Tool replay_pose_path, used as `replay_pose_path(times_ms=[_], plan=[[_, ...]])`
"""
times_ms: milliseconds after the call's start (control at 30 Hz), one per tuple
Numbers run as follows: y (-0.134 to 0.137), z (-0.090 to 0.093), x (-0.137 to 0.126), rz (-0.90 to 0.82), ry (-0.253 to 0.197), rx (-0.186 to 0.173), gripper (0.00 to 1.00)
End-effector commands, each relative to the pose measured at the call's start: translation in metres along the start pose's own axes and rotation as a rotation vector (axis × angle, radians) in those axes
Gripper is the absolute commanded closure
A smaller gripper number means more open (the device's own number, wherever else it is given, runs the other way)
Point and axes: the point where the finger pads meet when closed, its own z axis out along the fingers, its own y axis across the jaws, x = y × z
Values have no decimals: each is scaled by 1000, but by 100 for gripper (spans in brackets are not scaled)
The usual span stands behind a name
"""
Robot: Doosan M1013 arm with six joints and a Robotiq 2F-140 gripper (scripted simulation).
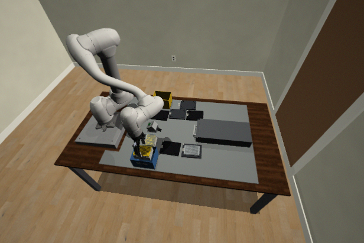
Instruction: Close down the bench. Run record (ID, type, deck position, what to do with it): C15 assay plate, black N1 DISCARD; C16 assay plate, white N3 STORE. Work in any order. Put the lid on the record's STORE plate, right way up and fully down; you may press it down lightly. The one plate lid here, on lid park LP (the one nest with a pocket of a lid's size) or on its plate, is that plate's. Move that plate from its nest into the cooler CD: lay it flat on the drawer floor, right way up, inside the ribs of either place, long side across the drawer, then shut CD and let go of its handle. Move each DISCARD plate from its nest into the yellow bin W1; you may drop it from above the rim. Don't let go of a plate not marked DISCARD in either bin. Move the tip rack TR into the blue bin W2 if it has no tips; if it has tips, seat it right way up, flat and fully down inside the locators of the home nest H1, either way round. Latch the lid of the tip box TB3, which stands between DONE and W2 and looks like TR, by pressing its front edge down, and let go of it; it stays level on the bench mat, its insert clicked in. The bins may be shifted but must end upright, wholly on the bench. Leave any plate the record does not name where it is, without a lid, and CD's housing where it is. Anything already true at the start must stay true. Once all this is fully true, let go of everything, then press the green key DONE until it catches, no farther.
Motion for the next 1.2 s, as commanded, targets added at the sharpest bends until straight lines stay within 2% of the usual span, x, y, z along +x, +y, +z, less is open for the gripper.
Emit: replay_pose_path(times_ms=[0,733,833,900,1167], plan=[[0,0,0,0,0,0,34],[0,0,0,0,0,0,34],[-12,-1,-2,73,0,0,35],[-12,-1,-2,73,0,0,35],[-43,-3,-7,73,0,0,39]])
